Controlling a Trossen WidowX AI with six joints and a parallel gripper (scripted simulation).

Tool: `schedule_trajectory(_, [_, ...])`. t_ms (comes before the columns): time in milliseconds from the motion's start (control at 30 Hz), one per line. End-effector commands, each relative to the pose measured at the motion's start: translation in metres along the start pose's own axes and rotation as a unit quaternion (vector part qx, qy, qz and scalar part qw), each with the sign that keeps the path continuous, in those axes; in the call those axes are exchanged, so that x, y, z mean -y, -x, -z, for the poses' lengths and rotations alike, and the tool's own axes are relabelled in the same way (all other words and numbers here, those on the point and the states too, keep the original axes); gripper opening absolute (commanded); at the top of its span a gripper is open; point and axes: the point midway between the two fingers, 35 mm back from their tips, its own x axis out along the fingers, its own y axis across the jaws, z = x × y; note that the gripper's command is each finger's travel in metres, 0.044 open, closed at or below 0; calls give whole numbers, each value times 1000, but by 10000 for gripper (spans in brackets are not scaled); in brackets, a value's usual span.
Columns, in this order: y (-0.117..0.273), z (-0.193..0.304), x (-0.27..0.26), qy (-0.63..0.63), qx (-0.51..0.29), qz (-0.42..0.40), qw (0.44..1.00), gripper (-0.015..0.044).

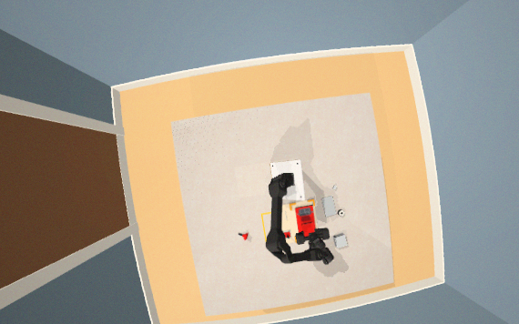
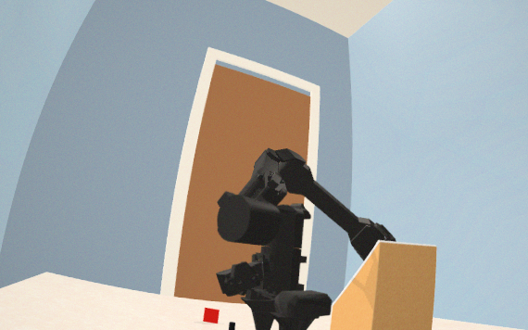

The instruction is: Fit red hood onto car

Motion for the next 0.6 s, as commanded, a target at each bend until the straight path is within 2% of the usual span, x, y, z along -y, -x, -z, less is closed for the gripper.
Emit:
schedule_trajectory(0, [-3, 0, 0, 0, 0, 0, 1000, 0])
schedule_trajectory(567, [-12, 0, 0, 0, 0, 0, 1000, 0])
